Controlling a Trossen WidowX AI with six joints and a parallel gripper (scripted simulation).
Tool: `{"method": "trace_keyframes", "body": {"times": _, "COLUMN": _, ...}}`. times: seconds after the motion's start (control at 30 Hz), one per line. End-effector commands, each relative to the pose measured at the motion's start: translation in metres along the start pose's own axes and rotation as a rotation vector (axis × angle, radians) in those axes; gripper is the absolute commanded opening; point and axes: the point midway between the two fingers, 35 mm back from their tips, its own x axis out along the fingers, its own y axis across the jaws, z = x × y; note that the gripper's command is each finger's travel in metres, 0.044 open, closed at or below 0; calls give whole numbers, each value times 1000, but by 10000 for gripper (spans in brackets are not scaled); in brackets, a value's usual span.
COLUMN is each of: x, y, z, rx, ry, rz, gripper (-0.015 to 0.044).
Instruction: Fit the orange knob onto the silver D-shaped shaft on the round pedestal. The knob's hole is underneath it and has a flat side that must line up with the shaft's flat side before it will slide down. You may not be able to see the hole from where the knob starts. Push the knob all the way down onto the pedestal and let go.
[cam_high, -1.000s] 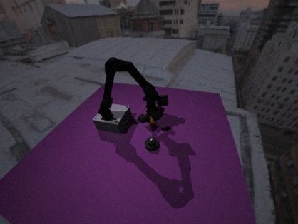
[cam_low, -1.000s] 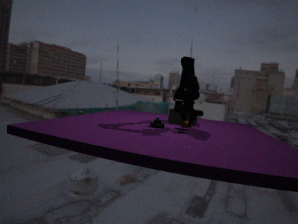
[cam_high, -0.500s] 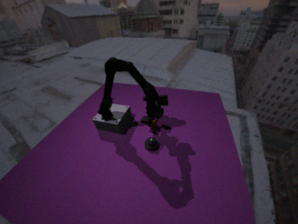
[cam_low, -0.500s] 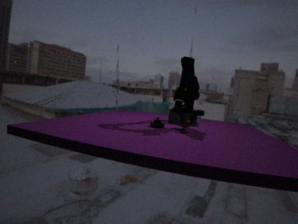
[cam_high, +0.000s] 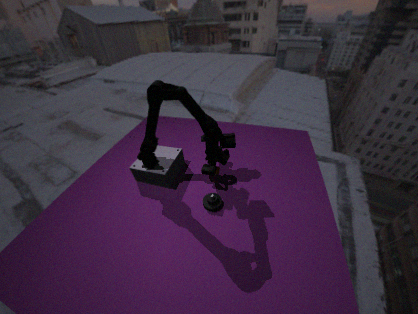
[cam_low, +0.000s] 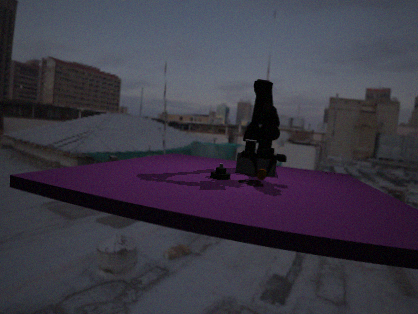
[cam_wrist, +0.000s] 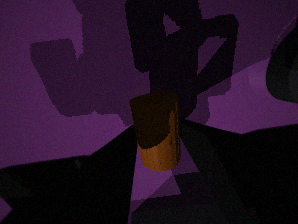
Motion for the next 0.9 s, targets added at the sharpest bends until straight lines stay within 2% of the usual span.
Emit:
{"method": "trace_keyframes", "body": {"times": 0.0, "x": -1, "y": 0, "z": 1, "rx": -154, "ry": -4, "rz": -3, "gripper": 179}}
{"method": "trace_keyframes", "body": {"times": 0.2, "x": -1, "y": 0, "z": 1, "rx": -340, "ry": -4, "rz": -4, "gripper": 179}}
{"method": "trace_keyframes", "body": {"times": 0.5, "x": -1, "y": 0, "z": 1, "rx": -368, "ry": -4, "rz": -4, "gripper": 179}}
{"method": "trace_keyframes", "body": {"times": 0.87, "x": -1, "y": 0, "z": 1, "rx": -725, "ry": -3, "rz": -5, "gripper": 179}}
